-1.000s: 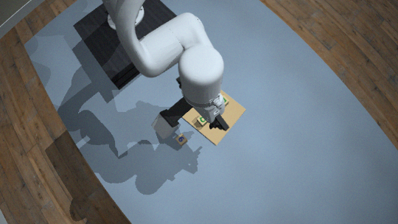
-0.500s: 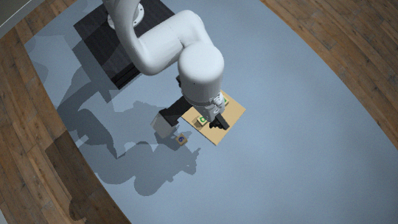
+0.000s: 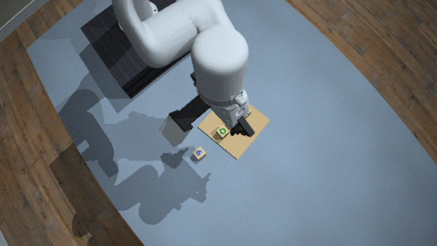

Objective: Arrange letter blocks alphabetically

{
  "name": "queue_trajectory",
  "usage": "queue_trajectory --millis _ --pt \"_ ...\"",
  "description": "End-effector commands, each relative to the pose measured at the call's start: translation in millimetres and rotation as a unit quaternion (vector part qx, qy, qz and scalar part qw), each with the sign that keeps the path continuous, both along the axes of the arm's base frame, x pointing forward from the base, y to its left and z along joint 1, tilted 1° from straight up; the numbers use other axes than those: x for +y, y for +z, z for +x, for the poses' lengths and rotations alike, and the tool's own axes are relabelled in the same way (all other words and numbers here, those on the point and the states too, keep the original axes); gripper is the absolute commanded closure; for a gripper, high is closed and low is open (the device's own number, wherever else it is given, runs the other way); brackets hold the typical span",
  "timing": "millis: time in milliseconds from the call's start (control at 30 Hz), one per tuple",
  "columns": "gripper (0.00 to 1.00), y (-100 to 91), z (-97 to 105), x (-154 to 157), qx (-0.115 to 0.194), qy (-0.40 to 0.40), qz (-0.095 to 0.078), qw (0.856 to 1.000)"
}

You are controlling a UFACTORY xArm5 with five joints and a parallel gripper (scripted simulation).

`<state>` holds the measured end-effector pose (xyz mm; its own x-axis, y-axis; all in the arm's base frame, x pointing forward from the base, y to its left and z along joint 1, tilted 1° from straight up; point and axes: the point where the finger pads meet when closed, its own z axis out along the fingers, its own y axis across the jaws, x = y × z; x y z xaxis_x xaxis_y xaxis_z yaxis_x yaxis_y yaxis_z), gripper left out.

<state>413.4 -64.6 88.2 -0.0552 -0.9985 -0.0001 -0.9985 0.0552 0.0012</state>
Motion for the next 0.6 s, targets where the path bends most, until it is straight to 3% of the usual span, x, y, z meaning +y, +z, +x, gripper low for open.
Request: queue_trajectory --millis 0,567 --pt "0.00 14.8 0.4 -0.2 -0.001 0.000 0.000 1.000" --pt "0.00 19.6 0.4 -0.3 -0.001 0.000 0.000 1.000"
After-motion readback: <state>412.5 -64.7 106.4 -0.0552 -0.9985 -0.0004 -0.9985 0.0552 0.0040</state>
